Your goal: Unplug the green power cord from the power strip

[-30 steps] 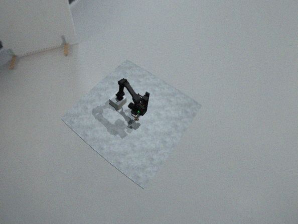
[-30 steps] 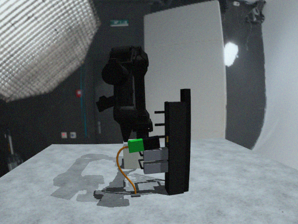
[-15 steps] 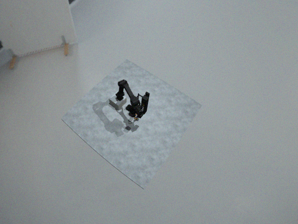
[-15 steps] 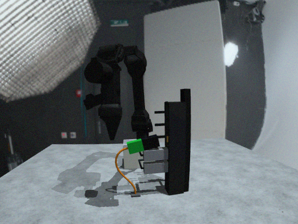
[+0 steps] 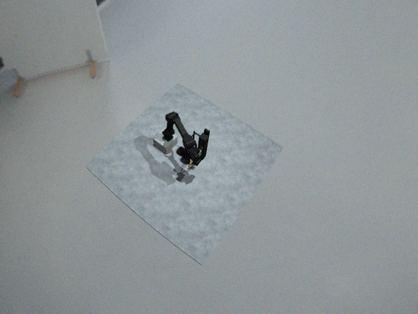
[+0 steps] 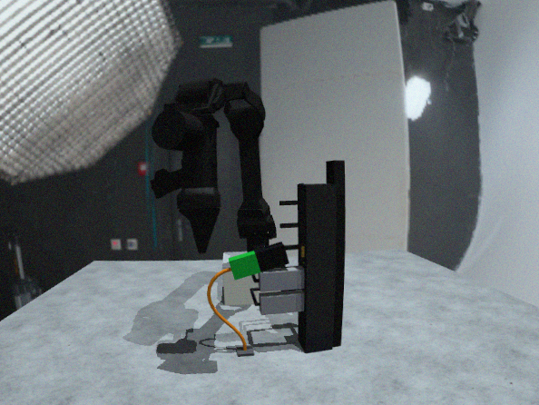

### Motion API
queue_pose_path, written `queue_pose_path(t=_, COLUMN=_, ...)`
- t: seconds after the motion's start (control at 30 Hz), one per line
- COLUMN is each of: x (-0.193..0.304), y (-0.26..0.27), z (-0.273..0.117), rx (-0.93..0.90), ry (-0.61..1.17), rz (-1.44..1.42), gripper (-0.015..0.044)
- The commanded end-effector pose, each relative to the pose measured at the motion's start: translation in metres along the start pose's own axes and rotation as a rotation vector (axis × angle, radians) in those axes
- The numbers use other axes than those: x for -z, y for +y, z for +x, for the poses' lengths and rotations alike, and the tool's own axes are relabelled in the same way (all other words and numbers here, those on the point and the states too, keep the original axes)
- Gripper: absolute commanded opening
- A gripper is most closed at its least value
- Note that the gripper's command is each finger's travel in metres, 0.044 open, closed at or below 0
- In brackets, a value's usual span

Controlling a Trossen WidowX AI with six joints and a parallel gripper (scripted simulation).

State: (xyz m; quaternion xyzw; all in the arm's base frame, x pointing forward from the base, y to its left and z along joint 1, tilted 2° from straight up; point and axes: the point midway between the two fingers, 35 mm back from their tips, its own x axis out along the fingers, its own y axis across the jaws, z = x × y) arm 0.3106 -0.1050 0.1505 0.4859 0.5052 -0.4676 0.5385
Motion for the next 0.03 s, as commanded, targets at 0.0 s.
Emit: queue_pose_path(t=0.0, x=0.0003, y=0.0001, z=-0.0001, rx=0.0, ry=0.003, rz=-0.003, gripper=0.044)
